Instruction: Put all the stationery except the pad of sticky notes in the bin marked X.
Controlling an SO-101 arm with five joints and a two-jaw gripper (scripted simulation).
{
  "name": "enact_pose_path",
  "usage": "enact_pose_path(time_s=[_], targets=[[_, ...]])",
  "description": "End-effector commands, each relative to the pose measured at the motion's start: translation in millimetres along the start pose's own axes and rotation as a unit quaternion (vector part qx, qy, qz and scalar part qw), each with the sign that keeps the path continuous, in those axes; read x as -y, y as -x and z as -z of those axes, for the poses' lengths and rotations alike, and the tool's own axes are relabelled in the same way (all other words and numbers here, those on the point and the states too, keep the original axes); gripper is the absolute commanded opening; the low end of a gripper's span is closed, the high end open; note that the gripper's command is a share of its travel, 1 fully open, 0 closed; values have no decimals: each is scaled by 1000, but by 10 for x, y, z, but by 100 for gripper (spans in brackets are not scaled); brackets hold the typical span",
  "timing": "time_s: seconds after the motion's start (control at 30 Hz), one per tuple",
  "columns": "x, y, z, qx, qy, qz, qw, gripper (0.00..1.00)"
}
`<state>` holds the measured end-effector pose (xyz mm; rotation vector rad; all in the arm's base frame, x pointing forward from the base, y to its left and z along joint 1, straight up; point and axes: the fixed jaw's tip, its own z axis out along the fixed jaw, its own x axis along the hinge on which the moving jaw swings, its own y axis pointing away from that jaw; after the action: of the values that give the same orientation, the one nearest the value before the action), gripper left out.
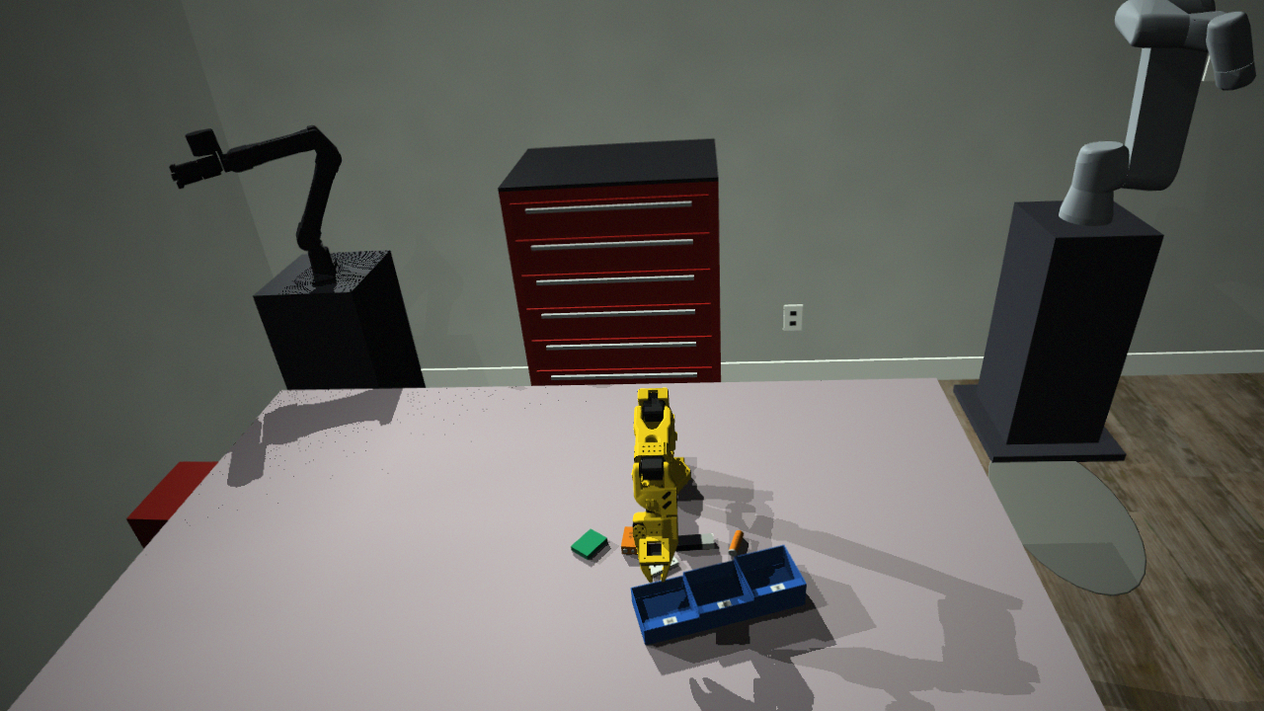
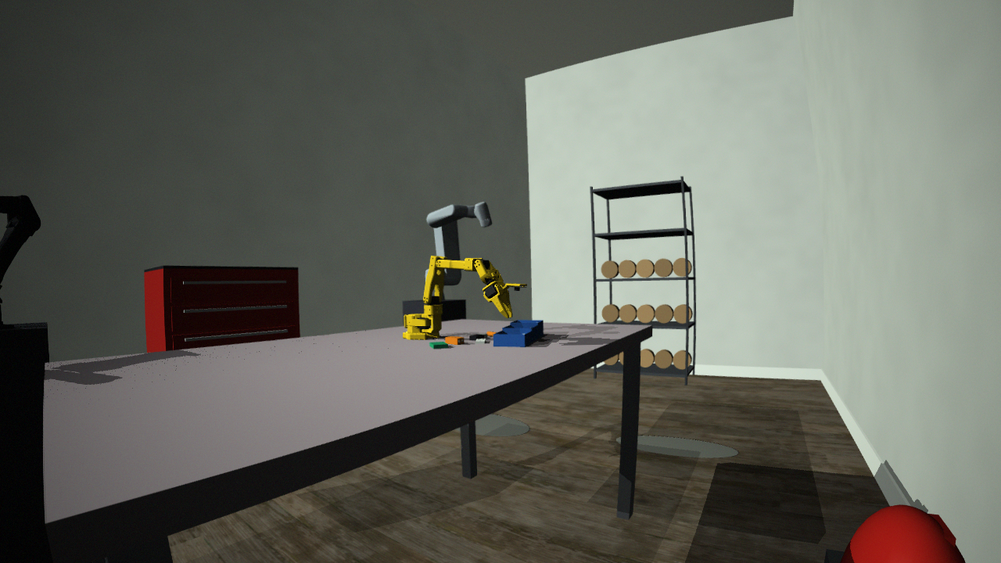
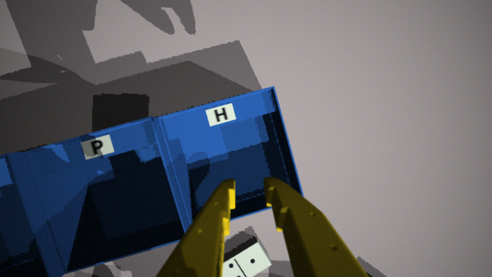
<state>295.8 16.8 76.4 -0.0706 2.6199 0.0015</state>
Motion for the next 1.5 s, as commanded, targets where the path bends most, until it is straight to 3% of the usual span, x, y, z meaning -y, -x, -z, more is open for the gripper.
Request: enact_pose_path(time_s=[0.0, 0.57, 0.8, 1.2, 1.47], targets=[[32, 105, 111, 32, -3, -8, 999, 7], [-10, 103, 117, 32, 1, -2, 999, 7], [-161, 90, 140, 32, 14, 20, 999, 7], [-683, -8, 252, 33, 62, 97, 993, 7], [-786, -39, 280, 33, 72, 113, 990, 7]])
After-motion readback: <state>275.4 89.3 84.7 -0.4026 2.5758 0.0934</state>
